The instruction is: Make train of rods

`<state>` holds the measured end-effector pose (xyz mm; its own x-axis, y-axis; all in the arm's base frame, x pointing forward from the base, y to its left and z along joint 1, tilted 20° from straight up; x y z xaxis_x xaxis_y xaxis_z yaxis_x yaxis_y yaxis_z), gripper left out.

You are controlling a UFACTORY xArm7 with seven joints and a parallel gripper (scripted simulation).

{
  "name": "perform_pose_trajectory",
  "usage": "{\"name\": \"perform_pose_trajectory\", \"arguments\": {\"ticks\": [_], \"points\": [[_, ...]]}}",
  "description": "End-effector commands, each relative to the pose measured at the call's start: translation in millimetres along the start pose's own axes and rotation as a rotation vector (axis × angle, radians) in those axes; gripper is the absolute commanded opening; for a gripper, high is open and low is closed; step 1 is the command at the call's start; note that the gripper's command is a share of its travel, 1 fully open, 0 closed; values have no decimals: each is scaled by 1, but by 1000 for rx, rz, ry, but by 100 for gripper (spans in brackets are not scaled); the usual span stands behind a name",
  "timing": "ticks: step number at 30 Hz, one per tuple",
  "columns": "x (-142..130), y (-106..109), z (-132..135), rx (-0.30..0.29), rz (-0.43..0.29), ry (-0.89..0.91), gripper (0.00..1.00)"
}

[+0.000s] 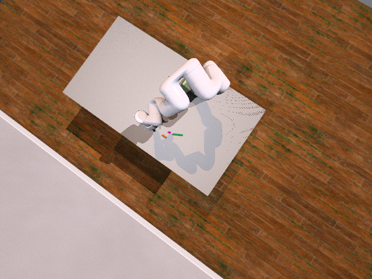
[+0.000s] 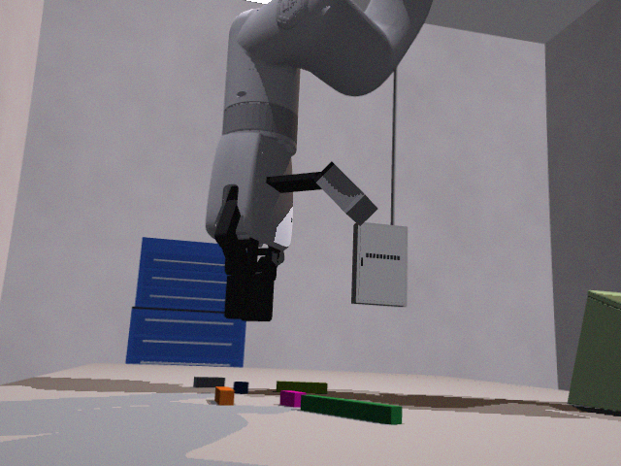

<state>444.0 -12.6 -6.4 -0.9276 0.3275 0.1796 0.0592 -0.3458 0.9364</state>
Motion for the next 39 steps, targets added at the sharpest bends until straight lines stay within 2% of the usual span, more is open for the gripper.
{"name": "perform_pose_trajectory", "arguments": {"ticks": [1, 20, 39], "points": [[-2, 2, 0, -1, -4, 0, 24], [-2, -1, 0, -1, -4, -1, 24], [-2, -22, 0, -1, -4, -1, 24]]}}
Point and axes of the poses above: the point where the finger pads meet when closed, its own y axis back along the fingers, its own z axis across the jaws, x = y × z, the point moved 3 cm from there along y, back along the fingers, and after that the axes turned 5 degrees about y, right-handed, at the moved point
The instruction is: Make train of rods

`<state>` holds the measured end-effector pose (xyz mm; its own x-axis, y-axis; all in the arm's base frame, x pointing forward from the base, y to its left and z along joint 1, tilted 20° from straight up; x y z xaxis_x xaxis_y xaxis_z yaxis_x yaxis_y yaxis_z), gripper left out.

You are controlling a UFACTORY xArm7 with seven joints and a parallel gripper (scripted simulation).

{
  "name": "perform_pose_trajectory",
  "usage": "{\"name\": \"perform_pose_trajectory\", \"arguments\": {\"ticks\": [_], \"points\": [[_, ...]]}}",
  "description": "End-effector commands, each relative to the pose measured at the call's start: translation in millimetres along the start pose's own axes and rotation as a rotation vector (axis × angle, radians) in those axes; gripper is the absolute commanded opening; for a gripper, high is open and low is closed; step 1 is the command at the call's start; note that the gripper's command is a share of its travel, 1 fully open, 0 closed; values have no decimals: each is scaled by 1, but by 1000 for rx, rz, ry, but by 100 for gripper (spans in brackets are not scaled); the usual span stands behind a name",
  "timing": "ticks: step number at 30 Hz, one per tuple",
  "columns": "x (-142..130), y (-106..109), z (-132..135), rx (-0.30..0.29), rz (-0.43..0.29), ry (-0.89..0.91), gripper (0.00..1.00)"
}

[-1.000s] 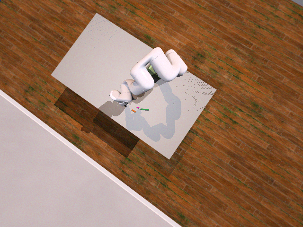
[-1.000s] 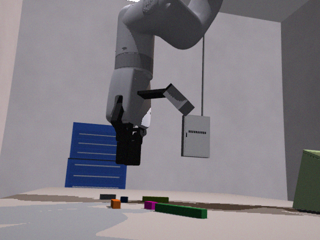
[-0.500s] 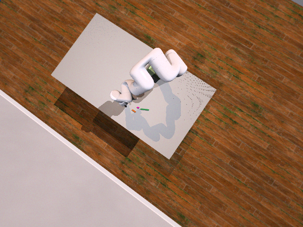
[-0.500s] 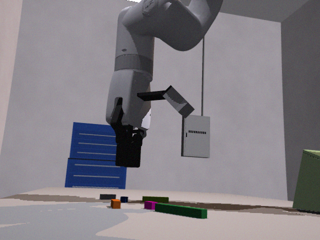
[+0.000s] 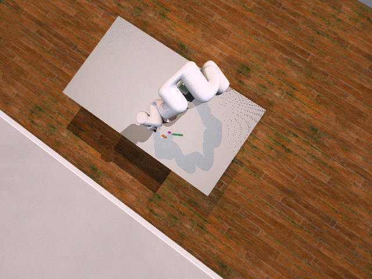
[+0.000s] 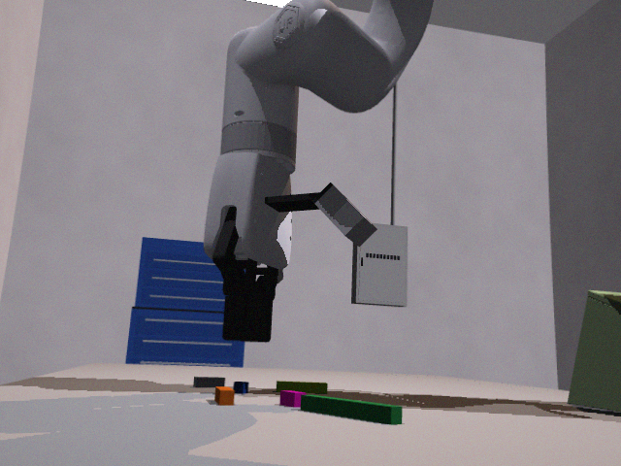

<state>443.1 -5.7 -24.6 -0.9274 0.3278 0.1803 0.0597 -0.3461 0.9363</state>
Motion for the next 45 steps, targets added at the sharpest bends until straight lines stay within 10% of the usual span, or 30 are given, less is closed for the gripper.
{"name": "perform_pose_trajectory", "arguments": {"ticks": [1, 45], "points": [[-2, -4, 0, -1, -5, 0, 24], [-2, -31, 0, -1, -5, 0, 24]]}}
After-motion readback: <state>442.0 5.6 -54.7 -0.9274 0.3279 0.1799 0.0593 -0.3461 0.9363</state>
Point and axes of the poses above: the point where the finger pads meet when closed, its own y axis back along the fingers, its own z axis across the jaws, x = y × z, the point moved 3 cm from there along y, back along the fingers, and after that the axes turned 5 degrees about y, right-handed, at the moved point
